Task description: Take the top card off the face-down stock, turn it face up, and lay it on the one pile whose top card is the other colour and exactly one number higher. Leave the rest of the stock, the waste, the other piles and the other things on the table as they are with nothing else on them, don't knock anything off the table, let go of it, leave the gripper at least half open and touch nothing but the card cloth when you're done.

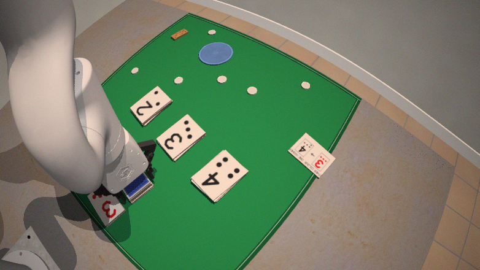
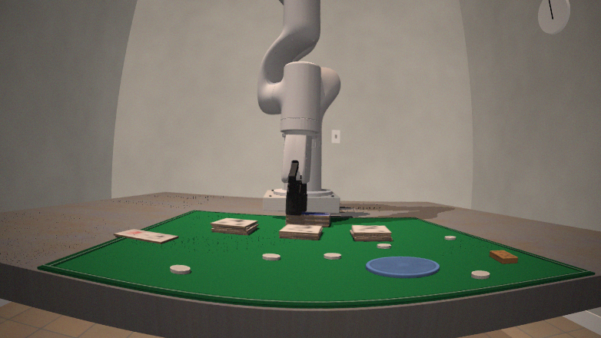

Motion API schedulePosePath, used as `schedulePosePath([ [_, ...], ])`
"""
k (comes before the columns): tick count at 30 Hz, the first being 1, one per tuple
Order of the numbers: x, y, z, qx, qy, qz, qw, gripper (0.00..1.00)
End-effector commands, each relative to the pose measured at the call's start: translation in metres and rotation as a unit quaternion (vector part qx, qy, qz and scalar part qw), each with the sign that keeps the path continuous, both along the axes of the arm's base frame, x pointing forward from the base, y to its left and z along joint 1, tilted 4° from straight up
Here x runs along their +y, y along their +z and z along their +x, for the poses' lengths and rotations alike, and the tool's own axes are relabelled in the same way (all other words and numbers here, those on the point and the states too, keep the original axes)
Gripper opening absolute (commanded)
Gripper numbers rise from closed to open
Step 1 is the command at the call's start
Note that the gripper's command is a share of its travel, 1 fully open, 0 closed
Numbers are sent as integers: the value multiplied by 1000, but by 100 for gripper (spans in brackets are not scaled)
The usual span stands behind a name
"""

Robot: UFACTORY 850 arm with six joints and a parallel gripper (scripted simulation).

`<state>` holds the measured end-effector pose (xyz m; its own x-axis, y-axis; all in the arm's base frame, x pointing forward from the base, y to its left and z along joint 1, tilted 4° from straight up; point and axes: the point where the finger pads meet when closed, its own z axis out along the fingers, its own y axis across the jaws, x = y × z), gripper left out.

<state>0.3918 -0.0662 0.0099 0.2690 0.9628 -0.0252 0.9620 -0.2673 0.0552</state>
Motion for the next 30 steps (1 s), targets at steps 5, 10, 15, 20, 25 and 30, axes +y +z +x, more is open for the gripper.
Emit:
schedulePosePath([
  [5,0,0,1,-1,0,0,1000,86],
  [10,0,0,1,-1,0,0,1000,86],
  [15,0,0,1,-1,0,0,1000,86],
  [20,0,0,1,-1,0,0,1000,74],
  [25,0,0,1,-1,0,0,1000,74],
  [30,0,0,1,-1,0,0,1000,74],
])
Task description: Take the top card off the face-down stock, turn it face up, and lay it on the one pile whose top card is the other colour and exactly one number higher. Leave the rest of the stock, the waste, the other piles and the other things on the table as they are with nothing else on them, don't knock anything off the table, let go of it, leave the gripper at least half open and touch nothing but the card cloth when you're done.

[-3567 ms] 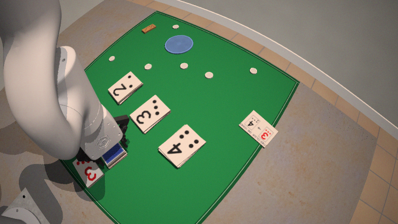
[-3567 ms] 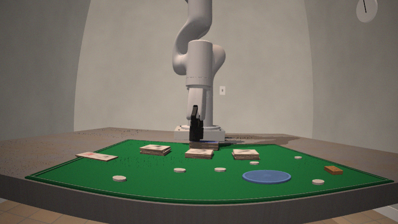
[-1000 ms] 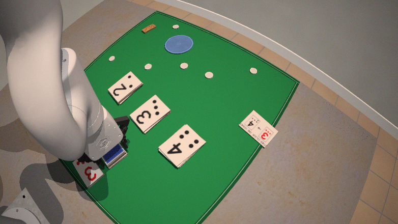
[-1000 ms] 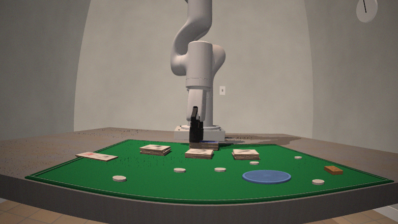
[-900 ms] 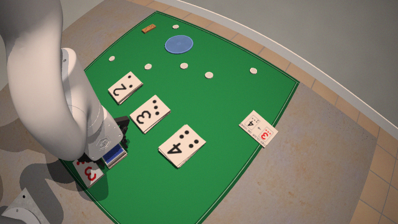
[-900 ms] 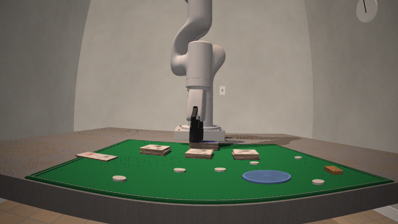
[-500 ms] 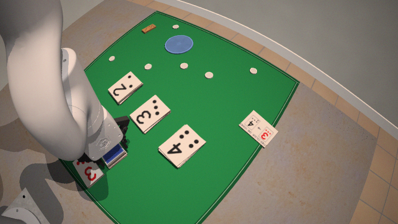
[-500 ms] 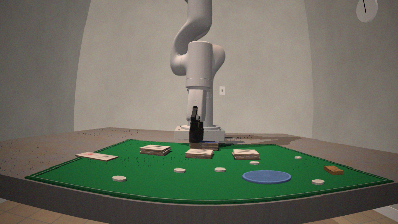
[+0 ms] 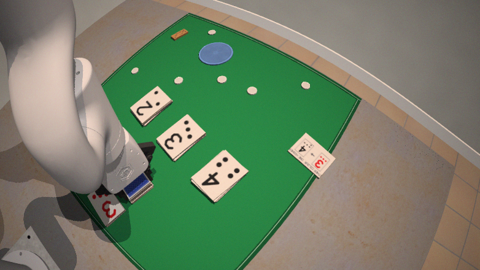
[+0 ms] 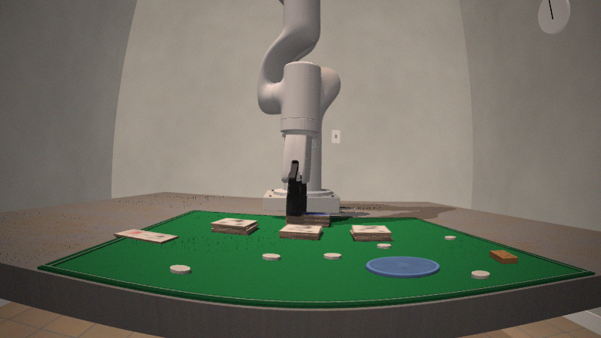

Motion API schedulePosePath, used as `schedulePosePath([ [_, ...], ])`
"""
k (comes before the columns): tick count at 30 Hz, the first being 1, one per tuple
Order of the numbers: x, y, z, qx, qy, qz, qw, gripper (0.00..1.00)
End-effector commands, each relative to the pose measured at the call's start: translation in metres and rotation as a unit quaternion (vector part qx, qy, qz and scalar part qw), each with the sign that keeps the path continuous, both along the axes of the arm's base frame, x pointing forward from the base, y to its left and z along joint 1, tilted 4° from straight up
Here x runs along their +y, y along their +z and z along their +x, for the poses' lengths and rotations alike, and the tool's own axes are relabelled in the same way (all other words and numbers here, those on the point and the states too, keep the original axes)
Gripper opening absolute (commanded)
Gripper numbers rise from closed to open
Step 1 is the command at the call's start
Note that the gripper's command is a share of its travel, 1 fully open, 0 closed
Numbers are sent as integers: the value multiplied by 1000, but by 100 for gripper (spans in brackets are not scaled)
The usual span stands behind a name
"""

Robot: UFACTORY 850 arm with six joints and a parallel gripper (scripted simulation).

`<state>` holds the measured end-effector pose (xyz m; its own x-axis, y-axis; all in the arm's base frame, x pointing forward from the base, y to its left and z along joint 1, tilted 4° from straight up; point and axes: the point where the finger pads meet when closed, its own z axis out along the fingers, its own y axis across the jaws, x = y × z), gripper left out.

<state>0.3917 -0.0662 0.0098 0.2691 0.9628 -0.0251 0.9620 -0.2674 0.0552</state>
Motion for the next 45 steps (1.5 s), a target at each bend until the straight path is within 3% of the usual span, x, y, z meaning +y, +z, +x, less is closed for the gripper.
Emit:
schedulePosePath([
  [1,0,0,1,-1,0,0,1000,74],
  [45,0,0,1,-1,0,0,1000,72],
])
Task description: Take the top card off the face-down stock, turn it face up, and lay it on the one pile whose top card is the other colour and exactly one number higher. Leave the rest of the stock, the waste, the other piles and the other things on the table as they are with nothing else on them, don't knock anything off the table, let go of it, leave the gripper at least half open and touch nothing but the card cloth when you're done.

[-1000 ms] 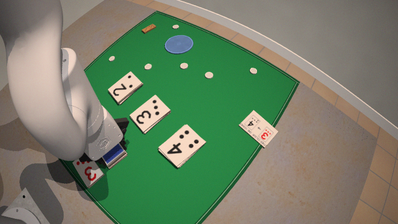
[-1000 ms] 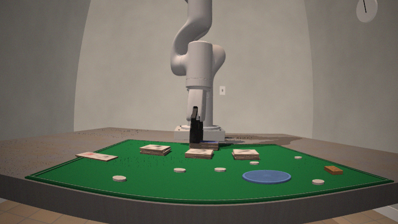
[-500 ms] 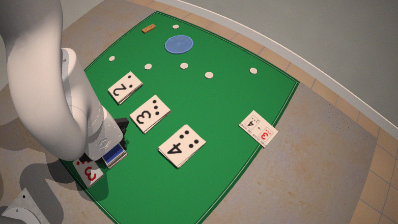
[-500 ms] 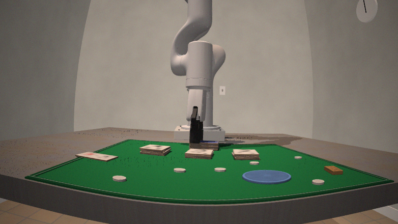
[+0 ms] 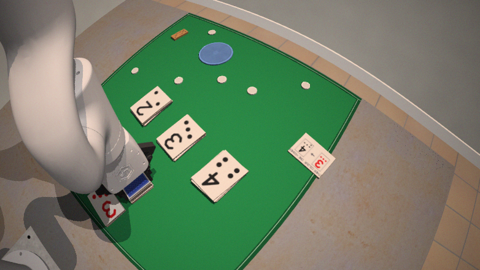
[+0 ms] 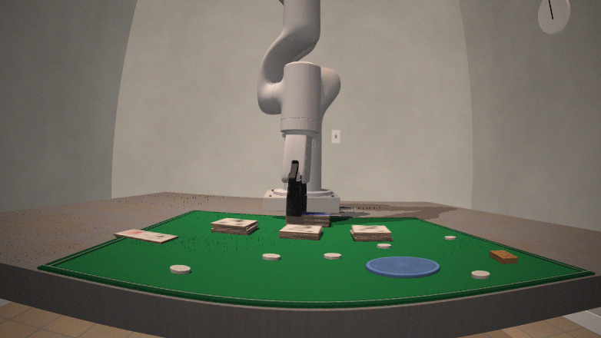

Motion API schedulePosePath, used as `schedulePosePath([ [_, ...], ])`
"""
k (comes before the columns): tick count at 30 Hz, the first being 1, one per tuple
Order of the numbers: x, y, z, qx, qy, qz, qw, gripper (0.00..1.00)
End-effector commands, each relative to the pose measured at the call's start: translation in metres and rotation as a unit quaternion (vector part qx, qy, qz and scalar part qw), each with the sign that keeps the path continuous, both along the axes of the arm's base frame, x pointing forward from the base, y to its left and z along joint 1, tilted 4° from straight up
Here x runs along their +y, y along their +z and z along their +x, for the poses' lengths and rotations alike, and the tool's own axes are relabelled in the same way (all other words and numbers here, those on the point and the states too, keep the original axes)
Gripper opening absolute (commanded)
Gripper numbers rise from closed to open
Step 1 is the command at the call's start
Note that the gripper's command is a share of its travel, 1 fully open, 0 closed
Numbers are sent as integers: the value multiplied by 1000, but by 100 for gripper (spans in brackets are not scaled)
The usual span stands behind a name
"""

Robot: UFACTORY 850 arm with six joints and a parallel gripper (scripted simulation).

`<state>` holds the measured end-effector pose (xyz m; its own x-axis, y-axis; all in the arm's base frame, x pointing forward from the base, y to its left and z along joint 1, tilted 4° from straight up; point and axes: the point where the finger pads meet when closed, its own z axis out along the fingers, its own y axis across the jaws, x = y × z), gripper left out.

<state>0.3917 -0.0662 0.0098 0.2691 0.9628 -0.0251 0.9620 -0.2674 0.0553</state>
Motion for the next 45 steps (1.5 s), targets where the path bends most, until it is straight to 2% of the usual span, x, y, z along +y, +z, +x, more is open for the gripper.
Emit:
schedulePosePath([
  [1,0,0,1,-1,0,0,1000,72],
  [12,0,0,1,-1,0,0,1000,72],
  [13,0,0,1,-1,0,0,1000,67],
  [23,0,0,1,-1,0,0,1000,67],
  [24,0,0,1,-1,0,0,1000,62],
  [45,0,1,1,-1,0,0,1000,62],
])
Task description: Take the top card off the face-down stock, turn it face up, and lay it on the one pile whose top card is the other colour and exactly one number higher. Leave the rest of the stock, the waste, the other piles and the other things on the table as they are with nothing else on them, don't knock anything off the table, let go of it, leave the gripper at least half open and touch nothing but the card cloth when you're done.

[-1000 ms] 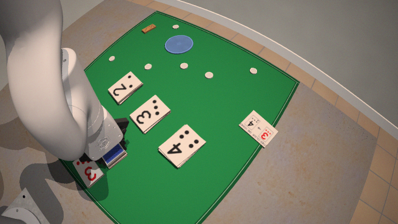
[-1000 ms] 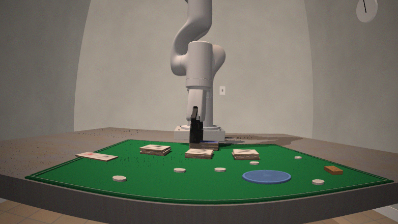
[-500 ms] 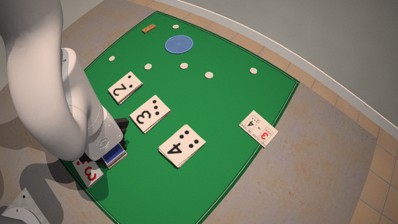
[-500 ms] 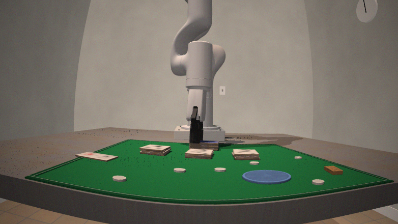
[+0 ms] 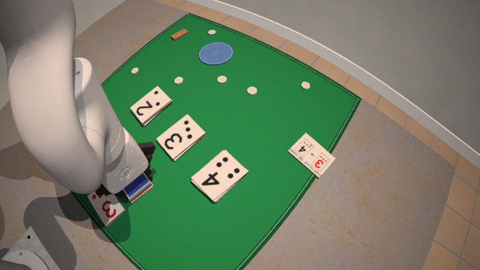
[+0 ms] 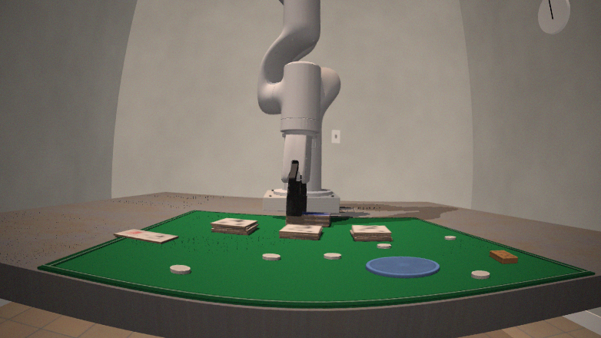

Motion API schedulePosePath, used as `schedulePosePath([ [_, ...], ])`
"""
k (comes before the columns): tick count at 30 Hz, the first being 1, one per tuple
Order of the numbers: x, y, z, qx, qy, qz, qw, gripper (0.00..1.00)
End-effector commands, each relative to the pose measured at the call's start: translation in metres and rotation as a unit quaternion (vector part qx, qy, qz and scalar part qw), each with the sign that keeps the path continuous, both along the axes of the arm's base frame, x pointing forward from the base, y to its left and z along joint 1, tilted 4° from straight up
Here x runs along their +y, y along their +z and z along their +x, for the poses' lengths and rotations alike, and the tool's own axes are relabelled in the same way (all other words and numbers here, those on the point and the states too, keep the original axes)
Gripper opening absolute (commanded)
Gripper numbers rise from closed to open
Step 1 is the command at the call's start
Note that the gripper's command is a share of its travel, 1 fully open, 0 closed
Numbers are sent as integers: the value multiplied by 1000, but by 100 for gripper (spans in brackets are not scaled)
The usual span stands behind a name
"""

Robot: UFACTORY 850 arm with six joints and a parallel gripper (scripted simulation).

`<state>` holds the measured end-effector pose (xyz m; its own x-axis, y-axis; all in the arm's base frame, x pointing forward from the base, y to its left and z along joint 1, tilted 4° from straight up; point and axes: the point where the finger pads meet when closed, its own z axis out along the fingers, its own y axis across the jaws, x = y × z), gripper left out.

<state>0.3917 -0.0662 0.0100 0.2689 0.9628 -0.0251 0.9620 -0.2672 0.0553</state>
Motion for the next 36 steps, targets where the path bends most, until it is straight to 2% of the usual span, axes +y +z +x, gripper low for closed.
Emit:
schedulePosePath([
  [1,0,1,1,-1,0,0,1000,62],
  [36,1,18,0,-1,0,0,1000,62],
])
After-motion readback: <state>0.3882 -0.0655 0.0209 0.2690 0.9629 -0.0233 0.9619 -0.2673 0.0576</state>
